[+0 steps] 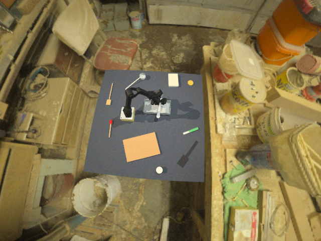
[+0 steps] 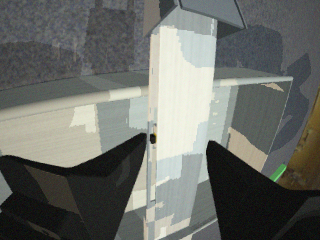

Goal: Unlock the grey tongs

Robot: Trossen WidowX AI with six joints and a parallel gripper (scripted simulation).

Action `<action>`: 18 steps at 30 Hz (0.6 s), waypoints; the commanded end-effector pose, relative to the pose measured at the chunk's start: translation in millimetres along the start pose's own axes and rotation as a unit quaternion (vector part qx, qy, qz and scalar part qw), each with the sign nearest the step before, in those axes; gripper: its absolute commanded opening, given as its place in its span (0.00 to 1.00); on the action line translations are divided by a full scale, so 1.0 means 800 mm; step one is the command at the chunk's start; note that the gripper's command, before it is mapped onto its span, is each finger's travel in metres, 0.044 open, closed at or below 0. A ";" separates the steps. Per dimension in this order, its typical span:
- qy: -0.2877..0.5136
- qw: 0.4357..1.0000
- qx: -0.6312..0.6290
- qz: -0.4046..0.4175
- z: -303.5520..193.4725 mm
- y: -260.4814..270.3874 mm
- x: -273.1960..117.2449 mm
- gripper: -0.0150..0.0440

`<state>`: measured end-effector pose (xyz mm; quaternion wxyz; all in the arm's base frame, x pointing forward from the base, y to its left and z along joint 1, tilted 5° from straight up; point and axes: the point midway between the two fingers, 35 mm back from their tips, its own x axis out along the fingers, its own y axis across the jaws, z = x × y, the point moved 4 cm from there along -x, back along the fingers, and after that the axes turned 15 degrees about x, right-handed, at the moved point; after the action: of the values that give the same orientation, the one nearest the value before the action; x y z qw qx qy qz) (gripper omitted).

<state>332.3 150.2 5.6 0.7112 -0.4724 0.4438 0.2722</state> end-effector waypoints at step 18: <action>0.000 1.000 0.000 0.000 0.001 -0.002 -0.003 0.05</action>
<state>332.2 150.2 5.8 0.7109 -0.4724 0.4441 0.2725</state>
